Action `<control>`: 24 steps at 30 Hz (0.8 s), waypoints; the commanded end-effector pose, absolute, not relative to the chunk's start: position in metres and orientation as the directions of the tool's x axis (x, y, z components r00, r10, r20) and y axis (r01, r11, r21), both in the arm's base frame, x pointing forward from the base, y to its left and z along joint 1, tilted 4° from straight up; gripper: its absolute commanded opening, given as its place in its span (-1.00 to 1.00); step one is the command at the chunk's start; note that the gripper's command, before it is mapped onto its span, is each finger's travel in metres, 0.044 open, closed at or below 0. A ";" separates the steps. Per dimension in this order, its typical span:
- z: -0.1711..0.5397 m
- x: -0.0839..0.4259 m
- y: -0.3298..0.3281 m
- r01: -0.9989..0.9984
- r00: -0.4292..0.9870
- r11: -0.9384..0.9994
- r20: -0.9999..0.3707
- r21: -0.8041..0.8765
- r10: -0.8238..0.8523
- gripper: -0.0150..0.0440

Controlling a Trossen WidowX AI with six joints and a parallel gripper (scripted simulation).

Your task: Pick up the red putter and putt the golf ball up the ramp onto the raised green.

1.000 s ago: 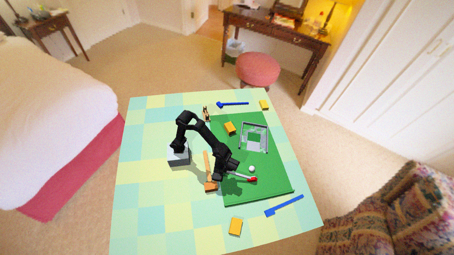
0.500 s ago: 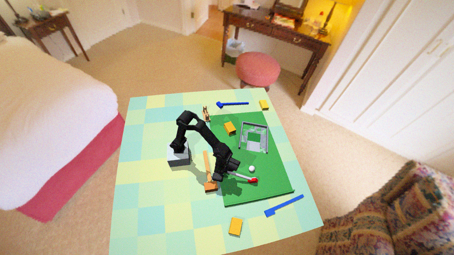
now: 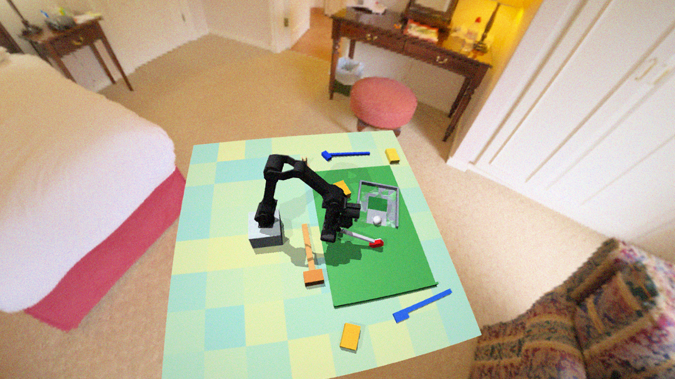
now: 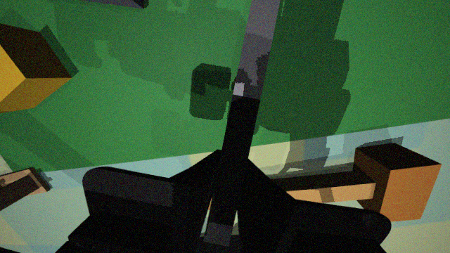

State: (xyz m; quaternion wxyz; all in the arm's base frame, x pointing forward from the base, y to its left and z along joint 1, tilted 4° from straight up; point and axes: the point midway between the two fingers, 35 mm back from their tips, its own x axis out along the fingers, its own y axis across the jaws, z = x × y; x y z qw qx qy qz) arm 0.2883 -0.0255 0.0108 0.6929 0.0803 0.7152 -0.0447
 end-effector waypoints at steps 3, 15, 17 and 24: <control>0.047 0.294 -0.027 0.182 -0.003 0.982 -0.999 0.047 0.049 -0.49; 0.056 0.293 -0.027 0.179 -0.008 0.983 -0.999 0.049 0.051 -0.49; 0.056 0.293 -0.027 0.179 -0.008 0.983 -0.999 0.049 0.051 -0.49; 0.056 0.293 -0.027 0.179 -0.008 0.983 -0.999 0.049 0.051 -0.49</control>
